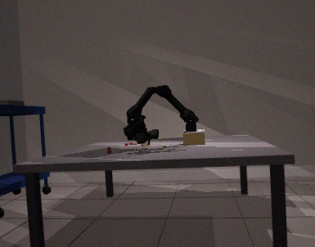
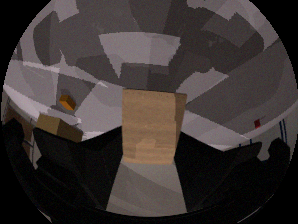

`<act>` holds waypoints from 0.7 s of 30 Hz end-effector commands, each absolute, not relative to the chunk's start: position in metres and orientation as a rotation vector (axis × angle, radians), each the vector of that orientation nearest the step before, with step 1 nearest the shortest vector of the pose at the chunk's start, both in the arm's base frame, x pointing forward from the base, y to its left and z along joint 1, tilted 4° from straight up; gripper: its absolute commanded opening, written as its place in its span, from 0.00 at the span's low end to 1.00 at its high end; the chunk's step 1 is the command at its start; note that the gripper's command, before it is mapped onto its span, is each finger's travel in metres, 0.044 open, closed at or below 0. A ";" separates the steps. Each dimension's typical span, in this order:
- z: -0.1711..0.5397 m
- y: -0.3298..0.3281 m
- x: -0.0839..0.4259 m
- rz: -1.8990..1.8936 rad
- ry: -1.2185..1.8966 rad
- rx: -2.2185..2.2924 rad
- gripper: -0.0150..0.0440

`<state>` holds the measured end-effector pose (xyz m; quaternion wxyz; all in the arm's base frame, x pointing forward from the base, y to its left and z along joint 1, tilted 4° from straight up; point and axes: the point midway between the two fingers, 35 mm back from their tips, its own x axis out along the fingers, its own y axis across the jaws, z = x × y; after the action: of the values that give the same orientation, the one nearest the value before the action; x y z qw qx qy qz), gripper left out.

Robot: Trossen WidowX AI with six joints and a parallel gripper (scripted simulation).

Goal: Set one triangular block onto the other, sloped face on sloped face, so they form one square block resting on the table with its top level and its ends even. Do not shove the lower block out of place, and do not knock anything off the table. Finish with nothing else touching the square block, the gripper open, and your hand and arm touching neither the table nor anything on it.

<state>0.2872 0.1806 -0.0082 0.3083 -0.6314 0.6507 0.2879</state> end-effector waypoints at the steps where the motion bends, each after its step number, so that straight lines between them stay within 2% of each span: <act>1: 0.016 0.181 0.290 0.766 1.699 -1.675 0.25; 12: 0.068 0.174 0.286 0.778 1.686 -1.688 0.25; 21: 0.072 0.174 0.286 0.779 1.685 -1.689 0.25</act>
<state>0.2853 0.1746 0.0680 0.3132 -0.6365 0.6403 0.2946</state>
